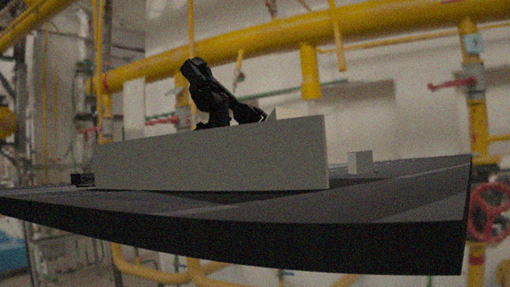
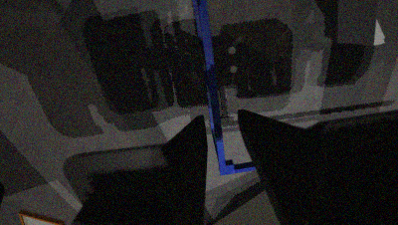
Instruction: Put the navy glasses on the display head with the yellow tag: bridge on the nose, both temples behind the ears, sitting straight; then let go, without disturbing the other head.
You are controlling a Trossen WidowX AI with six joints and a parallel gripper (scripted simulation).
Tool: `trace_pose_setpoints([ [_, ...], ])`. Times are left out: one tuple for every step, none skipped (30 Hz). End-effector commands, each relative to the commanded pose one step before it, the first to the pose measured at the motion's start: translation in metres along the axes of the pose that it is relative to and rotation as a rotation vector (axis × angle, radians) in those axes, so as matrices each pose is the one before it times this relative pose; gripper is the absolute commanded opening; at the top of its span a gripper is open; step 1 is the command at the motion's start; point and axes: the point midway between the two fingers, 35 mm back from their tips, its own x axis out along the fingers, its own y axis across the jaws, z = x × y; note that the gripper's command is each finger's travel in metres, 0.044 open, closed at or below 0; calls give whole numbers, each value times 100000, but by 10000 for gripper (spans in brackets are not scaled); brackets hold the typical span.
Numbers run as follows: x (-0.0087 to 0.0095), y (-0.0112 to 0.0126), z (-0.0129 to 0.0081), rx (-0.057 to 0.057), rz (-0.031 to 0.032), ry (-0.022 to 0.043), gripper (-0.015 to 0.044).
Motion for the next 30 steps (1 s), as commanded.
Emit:
trace_pose_setpoints([
  [-213,-230,72,306,44,-423,108],
  [-31,-49,0,-15,-18,-18,108],
  [-30,-49,0,-15,-18,-18,108],
  [-30,-49,0,-15,-18,-18,108],
  [-30,-49,0,-15,-18,-18,108],
  [-30,-49,0,-15,-18,-18,108],
  [-30,-49,0,-15,-18,-18,108],
  [-30,-49,-1,-15,-18,-18,108],
  [-30,-49,-1,-15,-18,-18,108],
  [-30,-49,-1,-15,-18,-18,108],
  [-30,-50,-1,-15,-18,-18,108],
  [-30,-50,-1,-15,-18,-18,108],
  [-256,91,14,-6,56,30,108],
  [-438,148,19,-10,82,45,108],
  [-669,207,19,-11,92,55,108],
  [-732,201,8,-7,58,39,108],
  [-858,203,-7,-1,16,17,108],
  [-968,187,-27,8,-45,-20,108],
  [-703,109,-31,13,-71,-41,108],
  [-242,32,-13,6,-32,-20,108],
  [0,0,0,0,0,0,108],
  [0,0,0,0,0,0,108],
  [598,26,139,-266,334,-770,134],
  [0,0,0,0,0,0,160],
  [0,0,0,0,0,0,186],
  [0,0,0,0,0,0,200],
  [0,0,0,0,0,0,200],
  [0,0,0,0,0,0,200],
  [0,0,0,0,0,0,200],
  [0,0,0,0,0,0,200],
])
